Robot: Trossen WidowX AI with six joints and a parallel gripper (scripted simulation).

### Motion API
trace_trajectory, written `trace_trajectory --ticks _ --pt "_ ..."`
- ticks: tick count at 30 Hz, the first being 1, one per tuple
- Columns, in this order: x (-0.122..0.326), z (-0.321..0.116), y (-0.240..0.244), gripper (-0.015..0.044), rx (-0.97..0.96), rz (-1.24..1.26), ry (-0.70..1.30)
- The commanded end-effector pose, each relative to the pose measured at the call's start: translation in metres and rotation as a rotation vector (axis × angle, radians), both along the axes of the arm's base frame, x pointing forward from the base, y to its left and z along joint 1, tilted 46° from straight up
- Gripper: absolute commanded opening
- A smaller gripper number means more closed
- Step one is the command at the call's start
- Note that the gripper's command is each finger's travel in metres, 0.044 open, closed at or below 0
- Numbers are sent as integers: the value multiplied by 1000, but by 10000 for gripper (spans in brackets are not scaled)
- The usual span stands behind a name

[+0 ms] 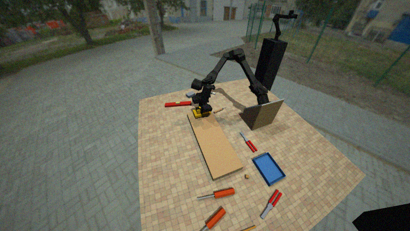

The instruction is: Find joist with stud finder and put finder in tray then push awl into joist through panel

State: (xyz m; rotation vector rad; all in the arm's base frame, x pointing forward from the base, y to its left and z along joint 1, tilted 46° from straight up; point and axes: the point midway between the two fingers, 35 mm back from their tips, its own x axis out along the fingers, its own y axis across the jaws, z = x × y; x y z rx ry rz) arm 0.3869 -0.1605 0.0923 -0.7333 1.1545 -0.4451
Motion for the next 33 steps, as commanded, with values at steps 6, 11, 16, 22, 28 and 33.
trace_trajectory --ticks 6,11,16,22,28,33 --pt "2 -9 -6 0 2 12 0" --pt "2 -13 -11 0 1 12 0" --pt "2 -20 -4 0 2 12 0" --pt "1 -33 9 0 3 12 1" --pt "0 -46 21 0 4 12 1" --pt "-1 -56 31 0 4 12 2"
